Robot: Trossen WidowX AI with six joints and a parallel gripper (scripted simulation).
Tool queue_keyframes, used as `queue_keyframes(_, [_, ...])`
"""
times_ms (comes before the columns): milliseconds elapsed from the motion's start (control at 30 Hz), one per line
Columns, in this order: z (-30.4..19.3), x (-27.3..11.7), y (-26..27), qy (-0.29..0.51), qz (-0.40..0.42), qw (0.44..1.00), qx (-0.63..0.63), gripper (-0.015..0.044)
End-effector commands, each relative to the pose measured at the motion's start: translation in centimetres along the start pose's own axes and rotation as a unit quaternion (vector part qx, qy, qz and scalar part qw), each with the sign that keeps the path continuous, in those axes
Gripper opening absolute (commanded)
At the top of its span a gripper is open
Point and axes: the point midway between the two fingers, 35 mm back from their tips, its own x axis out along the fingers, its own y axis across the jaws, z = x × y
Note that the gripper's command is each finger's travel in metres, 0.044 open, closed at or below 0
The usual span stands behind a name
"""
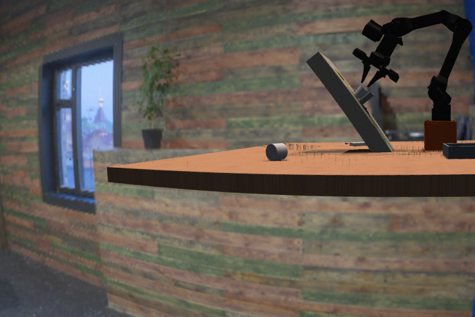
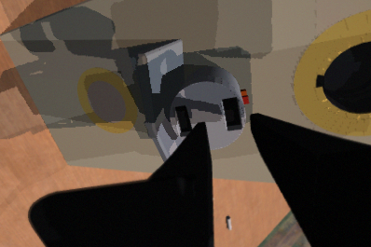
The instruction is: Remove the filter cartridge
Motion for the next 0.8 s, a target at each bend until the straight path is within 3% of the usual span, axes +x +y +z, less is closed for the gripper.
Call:
queue_keyframes(0, [0.0, 0.0, 0.0, -0.002, 0.001, 1.000, 0.002, 0.0115])
queue_keyframes(67, [0.0, -0.3, -0.8, -0.001, -0.022, 1.000, 0.000, 0.0115])
queue_keyframes(233, [0.2, -3.1, -5.6, -0.008, -0.167, 0.986, 0.002, 0.0115])
queue_keyframes(400, [0.2, -3.3, -5.8, -0.008, -0.172, 0.985, 0.002, 0.0115])
queue_keyframes(767, [0.4, -9.2, -9.7, -0.009, -0.149, 0.989, 0.004, 0.0404])
